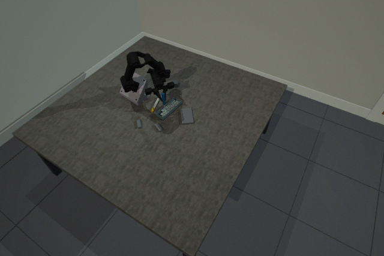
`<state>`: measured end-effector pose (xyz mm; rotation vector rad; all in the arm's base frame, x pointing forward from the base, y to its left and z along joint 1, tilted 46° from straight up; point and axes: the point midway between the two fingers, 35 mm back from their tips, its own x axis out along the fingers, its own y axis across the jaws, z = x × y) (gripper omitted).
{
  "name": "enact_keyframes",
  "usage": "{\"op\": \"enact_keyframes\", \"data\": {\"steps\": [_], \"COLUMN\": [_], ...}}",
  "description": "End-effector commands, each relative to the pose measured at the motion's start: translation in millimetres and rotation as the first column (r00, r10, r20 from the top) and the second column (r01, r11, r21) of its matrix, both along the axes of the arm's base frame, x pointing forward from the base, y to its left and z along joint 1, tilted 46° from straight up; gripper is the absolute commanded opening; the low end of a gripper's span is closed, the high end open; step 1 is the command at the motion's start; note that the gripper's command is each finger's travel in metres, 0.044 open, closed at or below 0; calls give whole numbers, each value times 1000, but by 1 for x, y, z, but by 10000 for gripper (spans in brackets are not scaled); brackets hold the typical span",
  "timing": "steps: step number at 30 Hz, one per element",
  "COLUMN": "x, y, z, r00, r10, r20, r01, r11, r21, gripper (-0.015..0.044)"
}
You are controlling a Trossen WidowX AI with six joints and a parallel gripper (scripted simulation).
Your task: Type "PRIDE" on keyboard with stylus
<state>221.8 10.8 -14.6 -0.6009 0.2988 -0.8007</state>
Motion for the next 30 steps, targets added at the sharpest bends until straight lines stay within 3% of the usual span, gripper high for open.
{"op": "enact_keyframes", "data": {"steps": [1, 30], "x": [1, 0], "y": [-1, -10], "z": [0, -9], "r00": [1000, 1000], "r10": [5, 5], "r20": [2, 2], "r01": [-5, -5], "r11": [1000, 1000], "r21": [-1, -2], "gripper": [81, 81]}}
